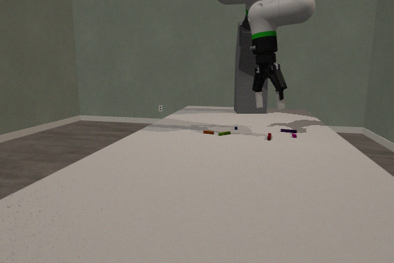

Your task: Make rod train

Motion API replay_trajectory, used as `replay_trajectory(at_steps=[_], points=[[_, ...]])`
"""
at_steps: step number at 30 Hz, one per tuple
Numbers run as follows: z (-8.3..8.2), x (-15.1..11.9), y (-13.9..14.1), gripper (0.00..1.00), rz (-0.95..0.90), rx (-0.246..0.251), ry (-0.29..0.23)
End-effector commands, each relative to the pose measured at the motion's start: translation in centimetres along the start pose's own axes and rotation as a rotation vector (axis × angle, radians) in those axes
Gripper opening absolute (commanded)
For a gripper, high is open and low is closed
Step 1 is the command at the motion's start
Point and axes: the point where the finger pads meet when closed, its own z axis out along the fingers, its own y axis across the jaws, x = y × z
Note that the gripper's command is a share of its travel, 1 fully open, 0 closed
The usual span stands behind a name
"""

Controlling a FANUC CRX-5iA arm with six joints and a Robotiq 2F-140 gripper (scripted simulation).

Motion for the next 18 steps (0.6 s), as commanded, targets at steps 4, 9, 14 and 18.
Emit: replay_trajectory(at_steps=[4, 9, 14, 18], points=[[0.3, 1.4, 0.8, 1.00, 0.162, 0.098, -0.087], [0.4, 2.2, 1.2, 1.00, 0.245, 0.093, -0.092], [0.5, 2.9, 1.6, 1.00, 0.319, 0.089, -0.096], [0.6, 3.5, 1.8, 1.00, 0.374, 0.086, -0.099]])
